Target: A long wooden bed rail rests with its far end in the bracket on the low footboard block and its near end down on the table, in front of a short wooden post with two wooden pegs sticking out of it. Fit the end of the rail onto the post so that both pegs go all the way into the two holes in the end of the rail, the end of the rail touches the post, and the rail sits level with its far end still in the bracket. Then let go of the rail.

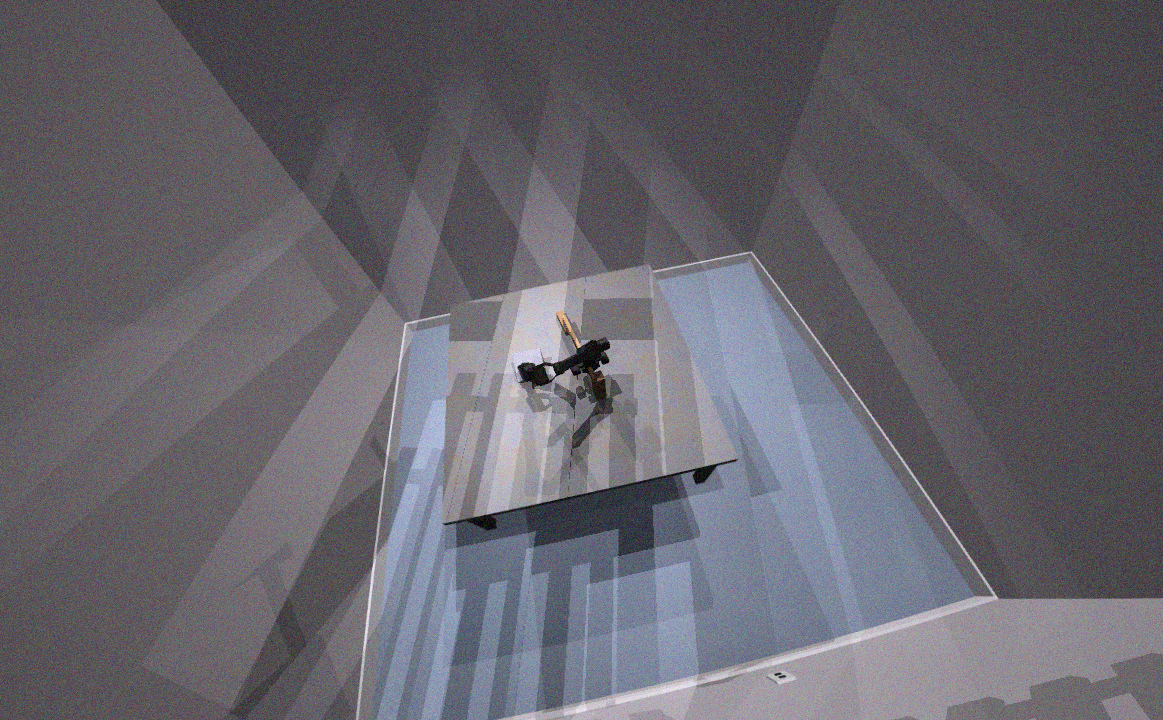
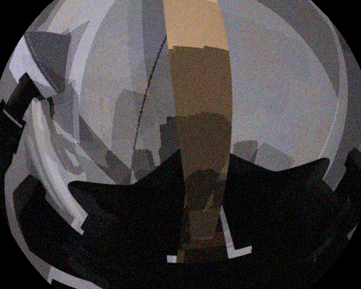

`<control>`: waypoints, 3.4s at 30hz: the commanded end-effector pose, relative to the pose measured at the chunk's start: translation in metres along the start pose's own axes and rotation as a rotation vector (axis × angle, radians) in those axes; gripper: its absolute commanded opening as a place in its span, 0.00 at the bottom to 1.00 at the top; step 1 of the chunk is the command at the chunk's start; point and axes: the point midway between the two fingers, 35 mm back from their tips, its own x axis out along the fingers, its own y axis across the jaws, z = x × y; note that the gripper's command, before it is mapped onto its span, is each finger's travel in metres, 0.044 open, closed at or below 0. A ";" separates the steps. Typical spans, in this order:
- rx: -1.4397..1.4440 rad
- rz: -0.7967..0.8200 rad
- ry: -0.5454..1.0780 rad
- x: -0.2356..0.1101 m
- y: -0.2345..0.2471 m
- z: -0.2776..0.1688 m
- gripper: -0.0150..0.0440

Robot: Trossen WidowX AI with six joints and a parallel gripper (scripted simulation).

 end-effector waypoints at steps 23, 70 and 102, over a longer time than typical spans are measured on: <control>-0.004 -0.007 0.004 -0.003 -0.001 -0.009 0.25; -0.003 -0.007 0.005 -0.003 -0.001 -0.024 0.25; -0.003 -0.004 -0.002 -0.016 -0.001 -0.007 1.00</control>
